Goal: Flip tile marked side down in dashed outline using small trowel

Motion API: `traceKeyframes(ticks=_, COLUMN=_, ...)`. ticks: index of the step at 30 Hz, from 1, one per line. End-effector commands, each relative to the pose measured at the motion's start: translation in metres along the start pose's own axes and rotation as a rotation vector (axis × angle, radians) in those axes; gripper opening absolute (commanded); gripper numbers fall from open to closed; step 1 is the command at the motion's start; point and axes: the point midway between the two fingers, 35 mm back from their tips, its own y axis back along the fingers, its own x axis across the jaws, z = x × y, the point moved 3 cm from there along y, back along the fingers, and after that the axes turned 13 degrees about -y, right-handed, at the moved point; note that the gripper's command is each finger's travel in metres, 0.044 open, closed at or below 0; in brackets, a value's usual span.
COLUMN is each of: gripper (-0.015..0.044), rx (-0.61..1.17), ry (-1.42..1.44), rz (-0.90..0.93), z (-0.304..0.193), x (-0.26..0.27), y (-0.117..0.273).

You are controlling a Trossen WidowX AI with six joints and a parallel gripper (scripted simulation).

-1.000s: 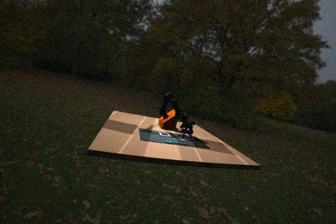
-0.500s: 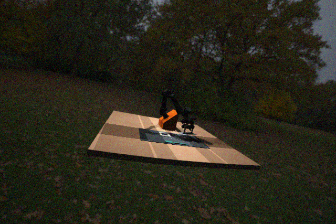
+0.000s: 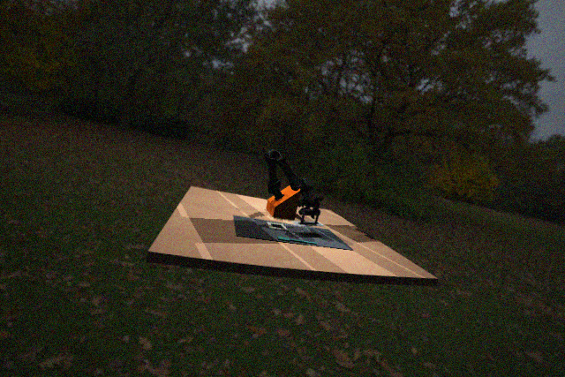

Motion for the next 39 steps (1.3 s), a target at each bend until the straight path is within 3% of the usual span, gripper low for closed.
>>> traceKeyframes(ticks=1, gripper=0.0000, rx=-0.007, ry=-0.017, rz=0.010, z=0.026, x=0.008, y=0.003)
traceKeyframes(ticks=19, gripper=0.0000, rx=-0.091, ry=-0.084, rz=0.032, z=0.136, x=0.014, y=0.021)
traceKeyframes(ticks=39, gripper=0.0000, rx=-0.233, ry=-0.121, rz=0.065, z=0.244, x=-0.008, y=0.068)
